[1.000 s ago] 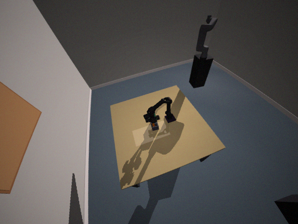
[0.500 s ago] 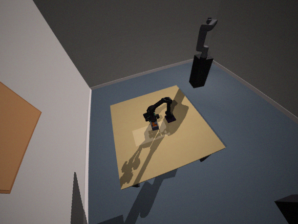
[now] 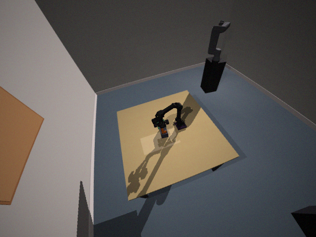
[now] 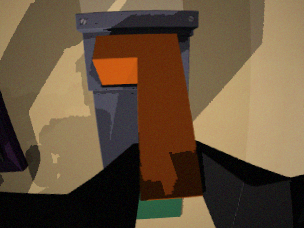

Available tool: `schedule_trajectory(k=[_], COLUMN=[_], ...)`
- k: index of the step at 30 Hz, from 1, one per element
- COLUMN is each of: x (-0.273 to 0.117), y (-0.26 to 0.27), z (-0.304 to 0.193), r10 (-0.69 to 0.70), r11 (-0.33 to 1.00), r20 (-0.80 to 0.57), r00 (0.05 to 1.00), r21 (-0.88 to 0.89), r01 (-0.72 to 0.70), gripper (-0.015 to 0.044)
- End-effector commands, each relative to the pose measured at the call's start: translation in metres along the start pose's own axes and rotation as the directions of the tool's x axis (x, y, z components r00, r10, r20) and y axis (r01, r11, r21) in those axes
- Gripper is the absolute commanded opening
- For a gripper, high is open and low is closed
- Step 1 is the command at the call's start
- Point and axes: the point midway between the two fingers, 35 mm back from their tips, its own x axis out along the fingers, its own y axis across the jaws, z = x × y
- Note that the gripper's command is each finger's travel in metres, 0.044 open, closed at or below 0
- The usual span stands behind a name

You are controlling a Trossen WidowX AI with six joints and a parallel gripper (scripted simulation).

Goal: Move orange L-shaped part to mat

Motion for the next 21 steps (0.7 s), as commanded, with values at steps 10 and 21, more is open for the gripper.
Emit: schedule_trajectory(k=[10, 21], x=[-0.019, -0.022], y=[0.0, 0.0], z=[0.001, -0.006], r10=[-0.004, -0.004], r11=[1.0, 1.0], r20=[0.006, 0.005], r00=[1.0, 1.0], r21=[0.004, 0.004], r01=[0.004, 0.004], gripper=[0.0, 0.0])
